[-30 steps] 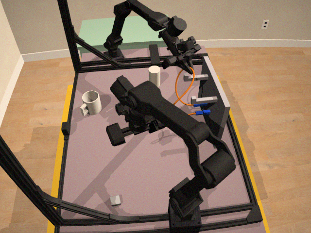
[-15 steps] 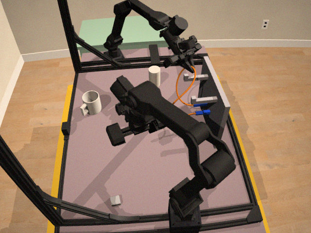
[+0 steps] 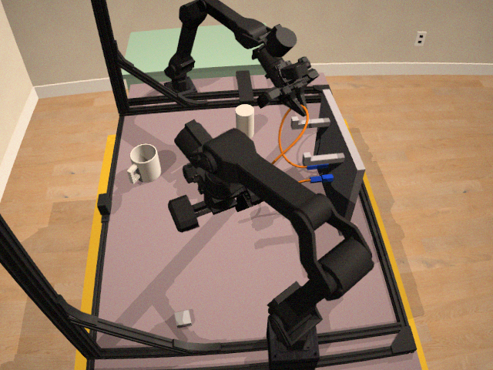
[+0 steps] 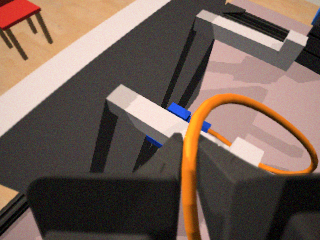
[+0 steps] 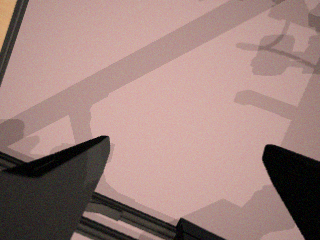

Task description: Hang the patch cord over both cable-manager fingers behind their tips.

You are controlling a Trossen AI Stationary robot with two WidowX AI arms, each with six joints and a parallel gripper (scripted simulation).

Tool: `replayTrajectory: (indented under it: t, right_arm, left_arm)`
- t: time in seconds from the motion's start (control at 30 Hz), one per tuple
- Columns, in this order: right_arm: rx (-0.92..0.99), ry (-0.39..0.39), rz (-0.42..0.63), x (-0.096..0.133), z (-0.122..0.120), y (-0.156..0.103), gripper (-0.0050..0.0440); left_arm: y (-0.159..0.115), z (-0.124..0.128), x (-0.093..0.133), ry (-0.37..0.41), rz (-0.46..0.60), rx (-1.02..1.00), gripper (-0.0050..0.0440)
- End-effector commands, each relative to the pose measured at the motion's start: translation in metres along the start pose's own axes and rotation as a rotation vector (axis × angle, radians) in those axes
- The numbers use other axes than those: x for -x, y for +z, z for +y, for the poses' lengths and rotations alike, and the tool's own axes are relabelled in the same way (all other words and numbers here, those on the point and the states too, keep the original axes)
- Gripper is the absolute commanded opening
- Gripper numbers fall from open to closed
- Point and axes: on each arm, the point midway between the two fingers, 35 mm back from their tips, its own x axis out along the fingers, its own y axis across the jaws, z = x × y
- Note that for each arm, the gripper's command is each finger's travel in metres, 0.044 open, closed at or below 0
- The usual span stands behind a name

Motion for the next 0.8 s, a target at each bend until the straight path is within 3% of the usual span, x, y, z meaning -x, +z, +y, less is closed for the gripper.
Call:
replayTrajectory:
  t: [0.0, 0.77]
  right_arm:
    - [-0.002, 0.005, -0.022, 0.0061, 0.0006, 0.0019, 0.0440]
    - [-0.002, 0.005, -0.022, 0.0061, 0.0006, 0.0019, 0.0440]
  left_arm:
    - [0.0090, 0.0008, 0.0139, -0.003, -0.034, -0.011, 0.0025]
    - [-0.0005, 0.0006, 0.0170, -0.016, -0.040, -0.052, 0.0025]
